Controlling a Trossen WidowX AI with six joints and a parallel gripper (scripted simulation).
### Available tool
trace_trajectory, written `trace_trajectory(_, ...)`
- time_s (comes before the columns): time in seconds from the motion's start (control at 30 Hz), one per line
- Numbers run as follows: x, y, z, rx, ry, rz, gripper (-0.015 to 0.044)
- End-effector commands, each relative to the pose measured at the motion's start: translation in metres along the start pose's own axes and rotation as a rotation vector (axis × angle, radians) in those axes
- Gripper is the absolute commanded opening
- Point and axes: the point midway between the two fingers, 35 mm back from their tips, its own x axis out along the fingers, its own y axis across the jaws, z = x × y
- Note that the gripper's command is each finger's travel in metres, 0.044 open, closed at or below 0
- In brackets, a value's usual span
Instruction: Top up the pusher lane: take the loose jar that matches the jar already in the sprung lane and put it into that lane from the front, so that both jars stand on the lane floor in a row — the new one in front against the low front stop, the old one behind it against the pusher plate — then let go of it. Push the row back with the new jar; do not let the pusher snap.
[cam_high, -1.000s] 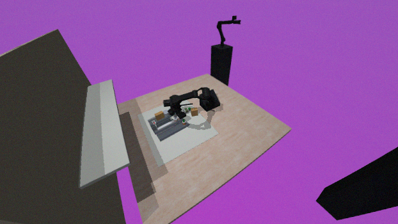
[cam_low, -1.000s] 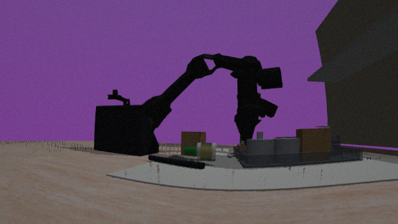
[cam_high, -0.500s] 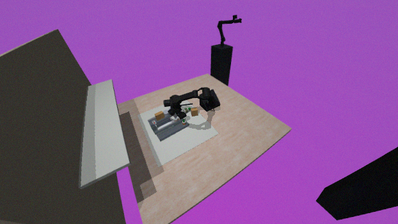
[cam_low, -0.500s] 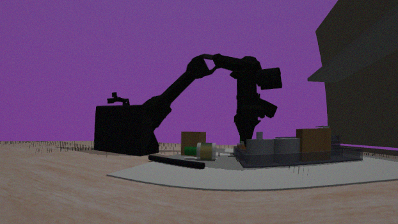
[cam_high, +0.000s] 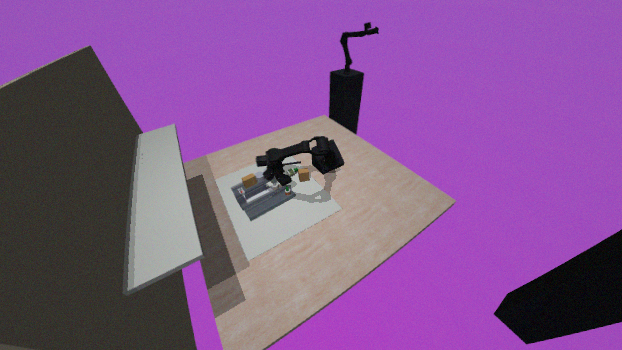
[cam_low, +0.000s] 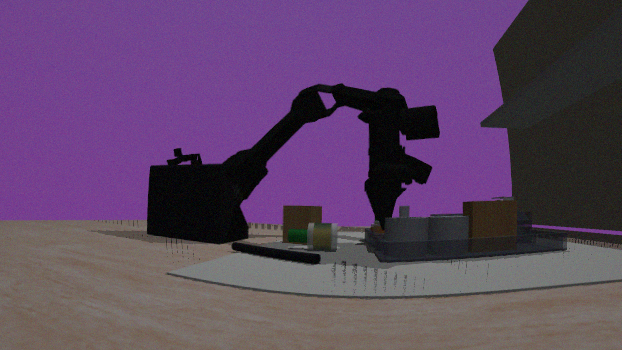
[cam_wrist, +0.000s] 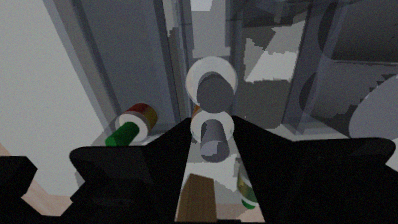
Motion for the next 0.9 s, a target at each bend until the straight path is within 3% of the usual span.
trace_trajectory(0.0,-0.0002,0.0011,0.0016,-0.005,-0.012,0.007,0.0)
trace_trajectory(0.87,0.0001,-0.0002,-0.0037,-0.005,-0.012,0.007,0.0)
